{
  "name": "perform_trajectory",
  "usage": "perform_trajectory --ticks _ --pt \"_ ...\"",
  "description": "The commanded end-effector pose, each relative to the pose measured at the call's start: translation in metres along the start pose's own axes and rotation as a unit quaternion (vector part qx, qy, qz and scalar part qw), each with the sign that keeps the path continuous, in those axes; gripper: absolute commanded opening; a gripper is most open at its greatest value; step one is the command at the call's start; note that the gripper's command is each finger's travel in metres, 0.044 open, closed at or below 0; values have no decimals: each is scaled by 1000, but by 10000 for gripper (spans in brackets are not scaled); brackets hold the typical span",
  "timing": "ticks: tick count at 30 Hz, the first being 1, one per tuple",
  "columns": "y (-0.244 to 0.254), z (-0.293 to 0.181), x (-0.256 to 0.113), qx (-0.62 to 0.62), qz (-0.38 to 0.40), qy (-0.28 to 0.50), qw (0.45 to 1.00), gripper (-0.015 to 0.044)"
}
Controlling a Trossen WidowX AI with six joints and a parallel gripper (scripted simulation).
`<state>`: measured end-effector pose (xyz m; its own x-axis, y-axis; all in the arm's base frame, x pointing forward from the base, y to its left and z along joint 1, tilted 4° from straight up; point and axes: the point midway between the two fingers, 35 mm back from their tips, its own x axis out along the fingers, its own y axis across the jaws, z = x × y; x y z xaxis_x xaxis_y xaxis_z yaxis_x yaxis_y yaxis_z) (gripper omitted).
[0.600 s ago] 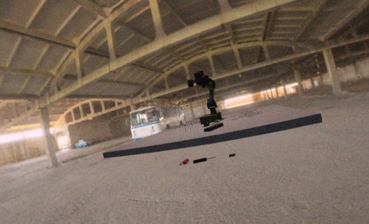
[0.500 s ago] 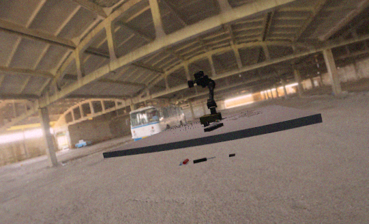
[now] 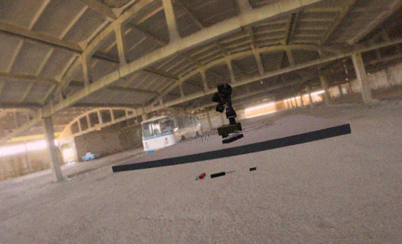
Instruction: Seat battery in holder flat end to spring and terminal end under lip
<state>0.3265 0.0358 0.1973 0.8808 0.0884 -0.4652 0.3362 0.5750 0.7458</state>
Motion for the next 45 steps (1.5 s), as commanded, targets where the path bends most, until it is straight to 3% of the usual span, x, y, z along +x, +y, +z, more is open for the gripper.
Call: perform_trajectory --ticks 1,9,18,45 --pt "-50 -63 11 260 -152 84 950 223" --pt "-99 -113 -2 465 -324 61 821 223" --pt "-145 -152 -37 608 -481 -71 628 223" --pt "-159 -163 -25 609 -482 -73 625 223"
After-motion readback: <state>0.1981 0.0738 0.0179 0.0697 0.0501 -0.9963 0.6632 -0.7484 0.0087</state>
